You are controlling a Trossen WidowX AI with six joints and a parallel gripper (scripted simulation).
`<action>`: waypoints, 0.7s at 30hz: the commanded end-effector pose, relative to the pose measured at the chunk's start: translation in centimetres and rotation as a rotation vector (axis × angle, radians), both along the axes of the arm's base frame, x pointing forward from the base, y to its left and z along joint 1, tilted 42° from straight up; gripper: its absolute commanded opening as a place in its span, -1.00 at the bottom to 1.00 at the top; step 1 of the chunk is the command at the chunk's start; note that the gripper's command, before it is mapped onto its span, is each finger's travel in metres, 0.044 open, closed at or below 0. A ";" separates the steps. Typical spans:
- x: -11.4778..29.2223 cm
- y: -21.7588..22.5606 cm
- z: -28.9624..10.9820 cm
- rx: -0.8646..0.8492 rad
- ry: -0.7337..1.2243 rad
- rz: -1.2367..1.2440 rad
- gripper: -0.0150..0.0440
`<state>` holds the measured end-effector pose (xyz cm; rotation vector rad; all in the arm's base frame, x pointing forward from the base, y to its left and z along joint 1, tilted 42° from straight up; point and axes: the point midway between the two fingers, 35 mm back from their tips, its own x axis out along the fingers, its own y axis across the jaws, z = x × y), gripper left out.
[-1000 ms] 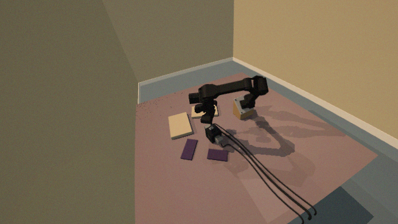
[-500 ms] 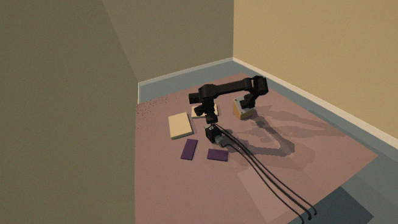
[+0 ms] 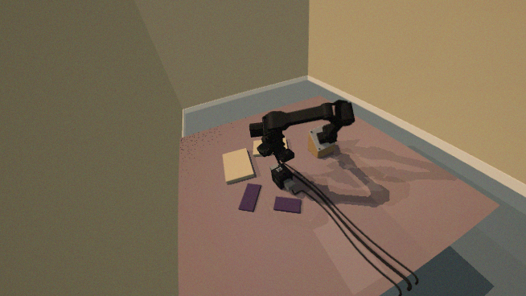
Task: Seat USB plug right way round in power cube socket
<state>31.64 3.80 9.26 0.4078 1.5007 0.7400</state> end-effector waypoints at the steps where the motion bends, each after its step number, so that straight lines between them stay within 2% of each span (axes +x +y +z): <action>1: 0.0 0.0 0.0 0.008 -0.062 0.069 -0.49; 21: 0.0 0.0 0.0 0.053 -0.408 0.458 -0.49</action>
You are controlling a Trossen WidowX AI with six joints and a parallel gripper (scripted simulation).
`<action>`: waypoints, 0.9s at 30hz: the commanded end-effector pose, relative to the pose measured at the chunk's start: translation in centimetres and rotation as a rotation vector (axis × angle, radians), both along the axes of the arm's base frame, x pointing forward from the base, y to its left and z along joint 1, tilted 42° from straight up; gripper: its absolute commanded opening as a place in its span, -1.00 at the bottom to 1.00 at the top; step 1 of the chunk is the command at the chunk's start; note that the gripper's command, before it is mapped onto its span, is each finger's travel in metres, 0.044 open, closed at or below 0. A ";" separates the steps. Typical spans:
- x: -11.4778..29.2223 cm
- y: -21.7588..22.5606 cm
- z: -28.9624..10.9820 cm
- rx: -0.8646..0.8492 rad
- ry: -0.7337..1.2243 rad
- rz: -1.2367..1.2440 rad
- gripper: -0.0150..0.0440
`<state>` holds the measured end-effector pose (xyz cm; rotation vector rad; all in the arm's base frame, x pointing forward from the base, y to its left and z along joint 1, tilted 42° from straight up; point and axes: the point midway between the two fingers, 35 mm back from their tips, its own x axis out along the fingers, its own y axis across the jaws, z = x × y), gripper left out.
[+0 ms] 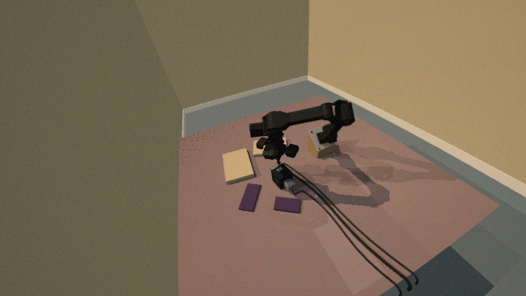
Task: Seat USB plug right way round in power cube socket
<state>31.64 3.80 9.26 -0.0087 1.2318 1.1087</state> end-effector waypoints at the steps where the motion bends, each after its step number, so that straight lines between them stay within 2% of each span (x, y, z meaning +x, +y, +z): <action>1: 0.0 0.0 0.0 0.008 -0.062 0.069 -0.49; 27: 0.0 0.0 0.0 0.066 -0.512 0.576 -0.49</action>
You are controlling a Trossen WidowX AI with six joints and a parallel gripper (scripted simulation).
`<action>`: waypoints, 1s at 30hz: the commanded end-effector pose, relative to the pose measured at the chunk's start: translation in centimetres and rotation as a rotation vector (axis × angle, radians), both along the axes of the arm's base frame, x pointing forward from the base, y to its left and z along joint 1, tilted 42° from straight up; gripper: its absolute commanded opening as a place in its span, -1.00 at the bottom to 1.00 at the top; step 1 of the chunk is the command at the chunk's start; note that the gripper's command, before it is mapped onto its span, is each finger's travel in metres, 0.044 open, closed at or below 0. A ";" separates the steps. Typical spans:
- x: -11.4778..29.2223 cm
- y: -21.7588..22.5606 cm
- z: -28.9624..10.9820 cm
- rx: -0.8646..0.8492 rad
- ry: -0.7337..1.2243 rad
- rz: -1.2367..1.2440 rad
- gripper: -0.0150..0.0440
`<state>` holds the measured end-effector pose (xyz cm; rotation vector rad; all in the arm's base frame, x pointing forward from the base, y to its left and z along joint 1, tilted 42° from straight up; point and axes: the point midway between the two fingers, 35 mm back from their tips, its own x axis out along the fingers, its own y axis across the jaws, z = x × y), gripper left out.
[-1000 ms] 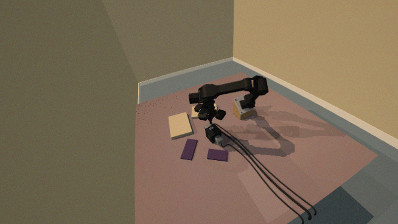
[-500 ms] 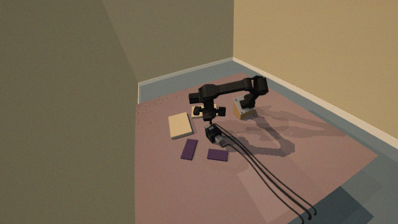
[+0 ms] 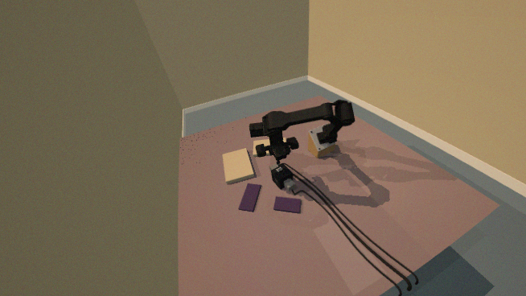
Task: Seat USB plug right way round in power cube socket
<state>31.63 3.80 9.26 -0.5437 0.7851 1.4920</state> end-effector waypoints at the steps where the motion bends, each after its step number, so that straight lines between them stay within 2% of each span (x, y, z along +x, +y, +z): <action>1: 0.0 0.0 0.0 0.008 -0.061 0.069 -0.49; 12: 0.0 0.0 0.0 0.031 -0.241 0.270 -0.49; 30: 0.0 0.1 0.0 0.035 -0.238 0.268 -0.49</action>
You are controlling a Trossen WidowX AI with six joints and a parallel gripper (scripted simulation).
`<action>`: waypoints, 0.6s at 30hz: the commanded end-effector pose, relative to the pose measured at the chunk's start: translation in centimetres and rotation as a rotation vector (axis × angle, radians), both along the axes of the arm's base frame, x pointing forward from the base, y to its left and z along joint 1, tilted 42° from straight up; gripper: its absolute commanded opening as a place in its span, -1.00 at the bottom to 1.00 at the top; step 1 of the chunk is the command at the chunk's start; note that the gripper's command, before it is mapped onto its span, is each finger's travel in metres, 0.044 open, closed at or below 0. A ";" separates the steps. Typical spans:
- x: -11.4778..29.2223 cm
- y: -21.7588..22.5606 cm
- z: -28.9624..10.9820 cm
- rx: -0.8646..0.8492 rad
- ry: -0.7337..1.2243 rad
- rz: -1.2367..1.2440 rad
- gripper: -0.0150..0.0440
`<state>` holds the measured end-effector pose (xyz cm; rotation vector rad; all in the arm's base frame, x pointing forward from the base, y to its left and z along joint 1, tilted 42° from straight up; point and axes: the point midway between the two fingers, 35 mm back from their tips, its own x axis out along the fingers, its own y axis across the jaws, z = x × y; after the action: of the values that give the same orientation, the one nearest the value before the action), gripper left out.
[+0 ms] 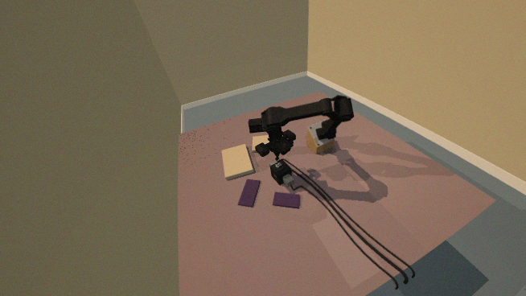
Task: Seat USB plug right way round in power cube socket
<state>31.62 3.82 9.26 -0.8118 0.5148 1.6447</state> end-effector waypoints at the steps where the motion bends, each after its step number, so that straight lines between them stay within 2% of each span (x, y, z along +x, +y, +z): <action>1: 0.0 0.1 0.0 0.004 0.002 -0.001 -0.49; 18: 0.0 0.3 -0.1 0.015 0.006 -0.002 -0.49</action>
<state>31.59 4.02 9.20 -0.8005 0.5090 1.6482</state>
